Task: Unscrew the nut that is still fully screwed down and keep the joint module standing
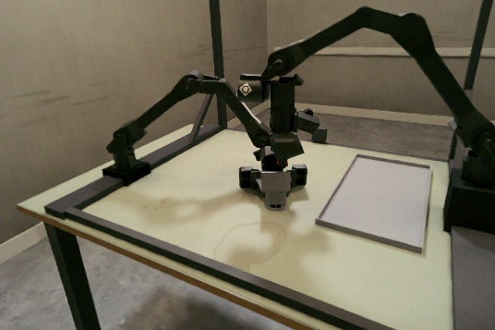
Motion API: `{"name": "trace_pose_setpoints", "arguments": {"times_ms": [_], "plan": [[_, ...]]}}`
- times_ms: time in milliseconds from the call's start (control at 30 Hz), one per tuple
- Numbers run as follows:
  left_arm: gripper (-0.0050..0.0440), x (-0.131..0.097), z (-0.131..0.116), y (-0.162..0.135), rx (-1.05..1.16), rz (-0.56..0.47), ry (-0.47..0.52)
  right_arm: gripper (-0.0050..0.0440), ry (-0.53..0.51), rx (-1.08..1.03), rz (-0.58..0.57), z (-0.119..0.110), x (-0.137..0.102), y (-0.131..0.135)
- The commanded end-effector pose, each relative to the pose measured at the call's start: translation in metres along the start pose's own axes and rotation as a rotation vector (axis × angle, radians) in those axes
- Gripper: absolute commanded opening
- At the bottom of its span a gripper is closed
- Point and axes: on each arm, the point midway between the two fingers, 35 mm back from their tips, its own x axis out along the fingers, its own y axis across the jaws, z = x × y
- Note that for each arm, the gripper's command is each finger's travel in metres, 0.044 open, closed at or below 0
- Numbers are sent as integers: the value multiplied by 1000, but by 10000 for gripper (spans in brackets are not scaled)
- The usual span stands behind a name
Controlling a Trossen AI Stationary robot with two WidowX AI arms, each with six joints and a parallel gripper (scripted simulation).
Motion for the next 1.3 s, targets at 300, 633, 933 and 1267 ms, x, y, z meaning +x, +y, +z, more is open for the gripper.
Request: {"name": "trace_pose_setpoints", "arguments": {"times_ms": [300,633,933,1267], "plan": [[250,-14,-5,2,5,11,38,245,-5,51,7,23,-3,5],[250,-15,-5,2,5,10,38,245,-5,51,7,23,-3,5],[130,-15,-5,2,5,10,38,245,-5,51,7,23,-3,5],[130,-15,-5,2,5,10,38,245,-5,51,7,23,-3,5]]}}
